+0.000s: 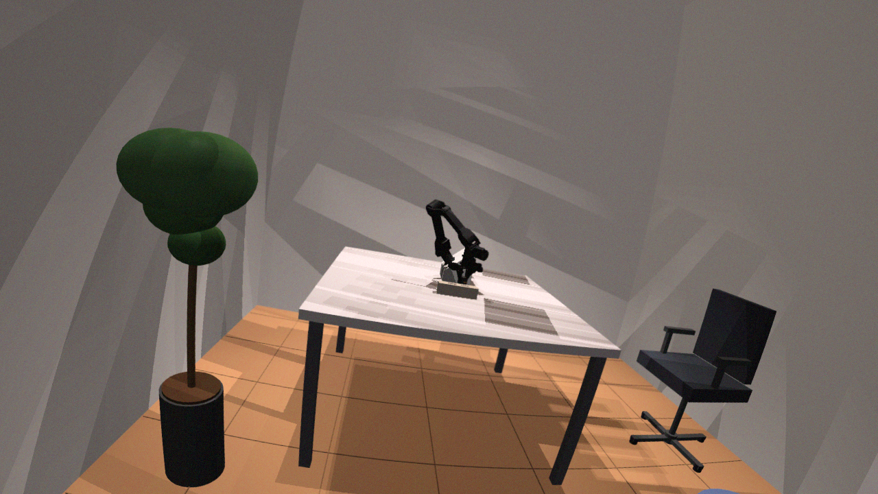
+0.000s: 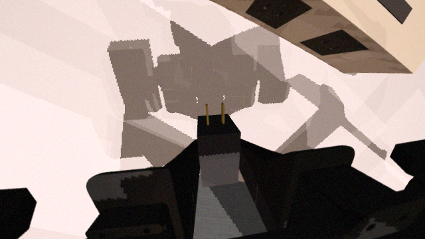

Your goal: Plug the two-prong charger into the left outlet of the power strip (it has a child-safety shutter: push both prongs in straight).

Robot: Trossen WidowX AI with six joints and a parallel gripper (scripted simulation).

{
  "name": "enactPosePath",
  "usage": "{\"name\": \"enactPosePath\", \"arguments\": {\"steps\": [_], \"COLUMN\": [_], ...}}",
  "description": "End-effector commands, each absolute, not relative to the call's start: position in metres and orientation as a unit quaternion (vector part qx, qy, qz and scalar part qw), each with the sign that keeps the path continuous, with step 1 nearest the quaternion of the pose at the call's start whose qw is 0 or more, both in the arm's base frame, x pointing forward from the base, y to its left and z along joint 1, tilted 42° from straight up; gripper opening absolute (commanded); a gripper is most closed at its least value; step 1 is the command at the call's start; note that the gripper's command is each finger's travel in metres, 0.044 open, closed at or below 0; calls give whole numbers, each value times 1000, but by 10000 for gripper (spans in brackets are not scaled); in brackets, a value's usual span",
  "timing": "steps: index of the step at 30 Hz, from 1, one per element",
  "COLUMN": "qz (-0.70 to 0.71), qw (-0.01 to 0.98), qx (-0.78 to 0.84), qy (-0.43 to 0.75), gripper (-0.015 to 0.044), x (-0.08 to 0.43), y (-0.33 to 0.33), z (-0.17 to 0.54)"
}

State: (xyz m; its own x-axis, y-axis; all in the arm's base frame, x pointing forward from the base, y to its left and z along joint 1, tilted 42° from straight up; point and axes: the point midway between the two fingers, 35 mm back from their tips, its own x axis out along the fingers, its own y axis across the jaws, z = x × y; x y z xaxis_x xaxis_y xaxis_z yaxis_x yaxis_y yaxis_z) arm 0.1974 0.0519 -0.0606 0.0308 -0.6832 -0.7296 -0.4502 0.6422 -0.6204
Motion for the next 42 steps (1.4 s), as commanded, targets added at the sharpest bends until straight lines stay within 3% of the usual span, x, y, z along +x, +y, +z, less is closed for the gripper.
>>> {"name": "enactPosePath", "arguments": {"steps": [1,42], "qz": [-99,-198], "qw": [591,651], "qx": [-408,-302], "qy": [689,668], "gripper": [0,0], "x": [196,231], "y": [64,44], "z": [-48,-63]}}
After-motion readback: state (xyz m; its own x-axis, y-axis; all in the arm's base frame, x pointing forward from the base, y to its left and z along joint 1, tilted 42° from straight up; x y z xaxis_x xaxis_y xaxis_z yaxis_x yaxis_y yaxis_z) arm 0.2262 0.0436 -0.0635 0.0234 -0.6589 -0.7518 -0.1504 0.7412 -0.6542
